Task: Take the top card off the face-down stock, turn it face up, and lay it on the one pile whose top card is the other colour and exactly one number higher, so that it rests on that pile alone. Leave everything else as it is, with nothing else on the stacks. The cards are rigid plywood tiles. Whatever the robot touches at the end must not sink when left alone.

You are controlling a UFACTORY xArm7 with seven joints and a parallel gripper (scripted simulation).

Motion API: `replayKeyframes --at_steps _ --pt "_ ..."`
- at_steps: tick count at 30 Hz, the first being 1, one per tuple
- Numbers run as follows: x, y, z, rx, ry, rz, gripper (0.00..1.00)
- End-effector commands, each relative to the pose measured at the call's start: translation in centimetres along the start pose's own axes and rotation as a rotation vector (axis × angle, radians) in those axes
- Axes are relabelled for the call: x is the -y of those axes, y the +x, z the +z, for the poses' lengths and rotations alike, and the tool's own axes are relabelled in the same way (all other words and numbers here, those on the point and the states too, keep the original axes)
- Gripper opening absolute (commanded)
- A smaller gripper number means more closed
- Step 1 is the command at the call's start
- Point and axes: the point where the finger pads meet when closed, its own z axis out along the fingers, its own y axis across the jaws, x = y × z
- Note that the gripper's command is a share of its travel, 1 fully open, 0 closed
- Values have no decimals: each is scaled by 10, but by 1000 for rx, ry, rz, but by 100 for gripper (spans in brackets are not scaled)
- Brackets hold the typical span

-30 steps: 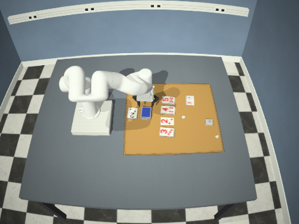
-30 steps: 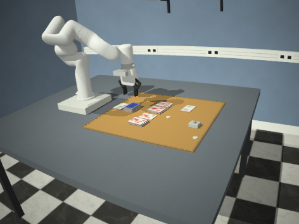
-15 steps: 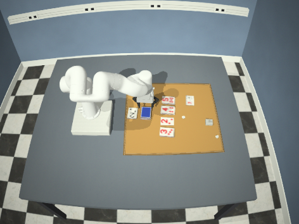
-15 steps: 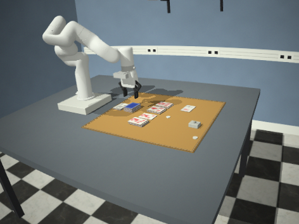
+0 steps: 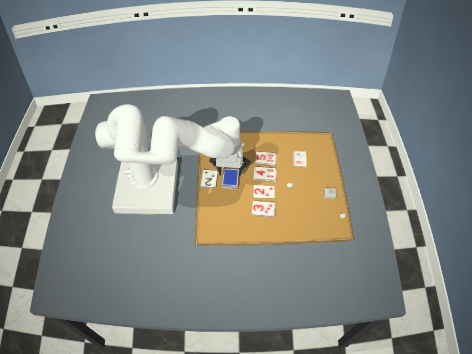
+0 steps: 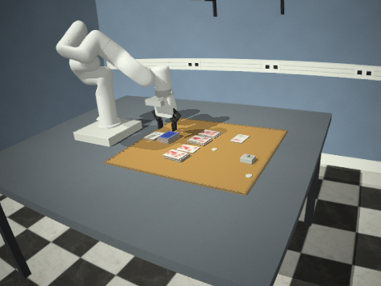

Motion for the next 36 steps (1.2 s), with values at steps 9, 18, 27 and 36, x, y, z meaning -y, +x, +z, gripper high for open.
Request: replayKeyframes --at_steps 9,18,27,36 --pt "2 0 13 0 3 0 87" --pt "2 0 13 0 3 0 87" --pt "2 0 13 0 3 0 87" --pt "2 0 13 0 3 0 73"
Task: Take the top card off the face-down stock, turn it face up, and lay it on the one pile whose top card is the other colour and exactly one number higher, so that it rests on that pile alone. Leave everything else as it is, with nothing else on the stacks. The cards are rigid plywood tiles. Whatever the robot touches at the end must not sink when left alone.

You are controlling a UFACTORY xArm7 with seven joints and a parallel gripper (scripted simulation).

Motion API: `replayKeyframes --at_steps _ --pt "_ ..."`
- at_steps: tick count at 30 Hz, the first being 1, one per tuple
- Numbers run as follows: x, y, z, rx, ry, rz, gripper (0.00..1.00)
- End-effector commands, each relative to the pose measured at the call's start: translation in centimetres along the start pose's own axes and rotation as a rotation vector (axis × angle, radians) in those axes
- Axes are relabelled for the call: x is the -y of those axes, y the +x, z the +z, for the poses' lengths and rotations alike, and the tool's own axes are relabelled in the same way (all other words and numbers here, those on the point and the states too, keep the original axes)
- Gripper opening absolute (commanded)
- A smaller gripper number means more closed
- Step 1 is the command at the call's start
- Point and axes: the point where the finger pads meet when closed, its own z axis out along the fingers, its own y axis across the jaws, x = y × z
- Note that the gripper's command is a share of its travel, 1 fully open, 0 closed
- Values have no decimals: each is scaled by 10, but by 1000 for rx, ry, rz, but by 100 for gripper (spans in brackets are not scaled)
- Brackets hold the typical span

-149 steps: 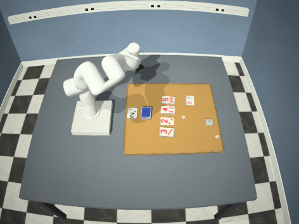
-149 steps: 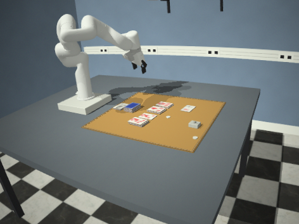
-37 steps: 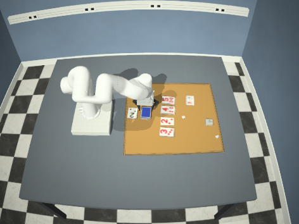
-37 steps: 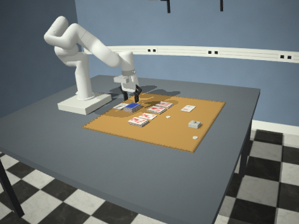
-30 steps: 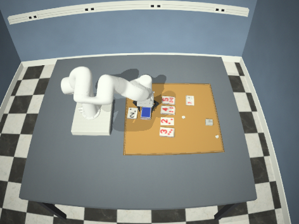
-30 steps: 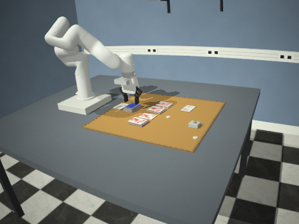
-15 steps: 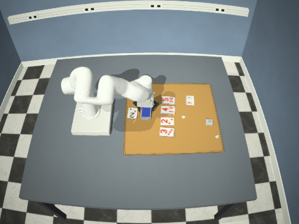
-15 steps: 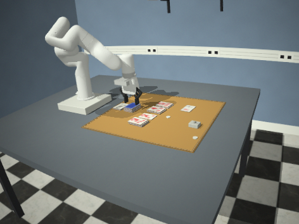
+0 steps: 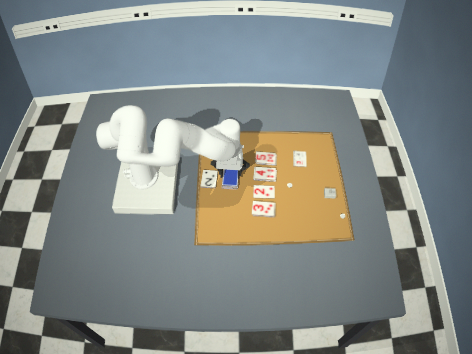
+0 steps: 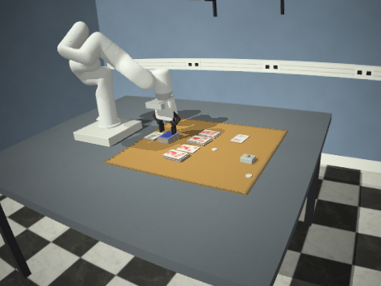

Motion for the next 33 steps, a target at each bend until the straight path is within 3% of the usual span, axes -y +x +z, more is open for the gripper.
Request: replayKeyframes --at_steps 1,21,22,33 --pt "1 0 -1 0 3 0 73" --pt "1 0 -1 0 3 0 73" --pt "1 0 -1 0 3 0 87" --pt "1 0 -1 0 3 0 87"
